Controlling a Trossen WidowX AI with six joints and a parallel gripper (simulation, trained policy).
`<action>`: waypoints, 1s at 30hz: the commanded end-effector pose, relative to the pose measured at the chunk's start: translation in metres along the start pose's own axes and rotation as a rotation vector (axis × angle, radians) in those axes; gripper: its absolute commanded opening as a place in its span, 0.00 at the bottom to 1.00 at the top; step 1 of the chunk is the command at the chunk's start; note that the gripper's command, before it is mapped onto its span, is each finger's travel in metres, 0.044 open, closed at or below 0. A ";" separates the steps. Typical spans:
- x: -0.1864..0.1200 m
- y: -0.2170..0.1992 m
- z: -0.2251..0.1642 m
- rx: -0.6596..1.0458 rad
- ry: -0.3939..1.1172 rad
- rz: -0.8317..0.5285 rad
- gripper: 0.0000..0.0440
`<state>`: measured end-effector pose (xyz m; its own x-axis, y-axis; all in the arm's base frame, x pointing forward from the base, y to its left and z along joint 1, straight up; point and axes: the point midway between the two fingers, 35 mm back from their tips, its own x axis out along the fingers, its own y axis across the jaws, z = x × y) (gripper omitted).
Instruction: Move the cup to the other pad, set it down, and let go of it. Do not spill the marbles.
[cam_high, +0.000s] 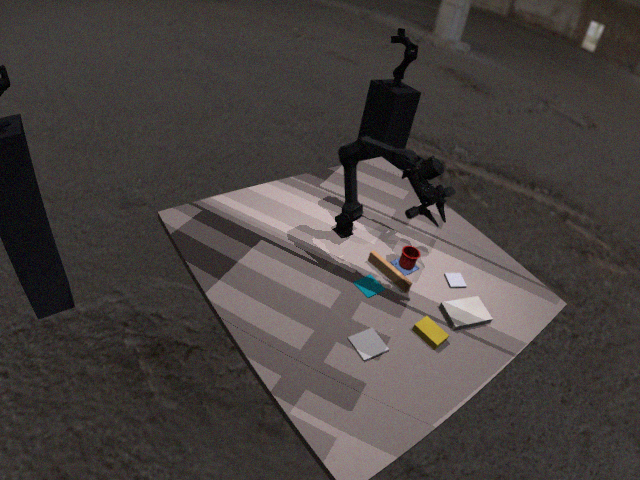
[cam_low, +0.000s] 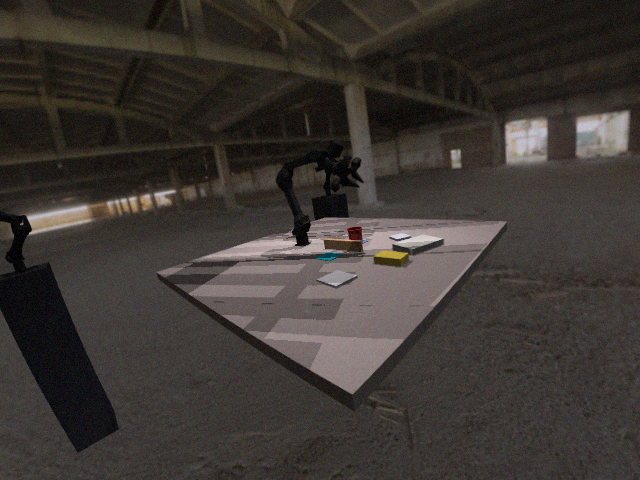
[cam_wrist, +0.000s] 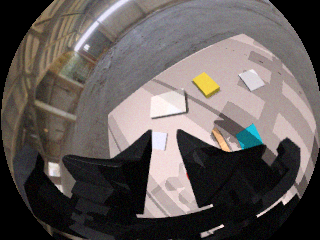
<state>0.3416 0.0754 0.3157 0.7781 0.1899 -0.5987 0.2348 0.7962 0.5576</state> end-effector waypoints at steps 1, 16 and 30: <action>0.003 0.002 -0.006 0.045 0.046 -0.021 0.30; 0.014 -0.002 -0.034 0.204 0.216 -0.179 0.27; 0.026 -0.025 -0.063 0.268 0.346 -0.385 0.30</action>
<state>0.3215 0.0972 0.2556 0.4145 0.1451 -0.8984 0.6137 0.6844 0.3936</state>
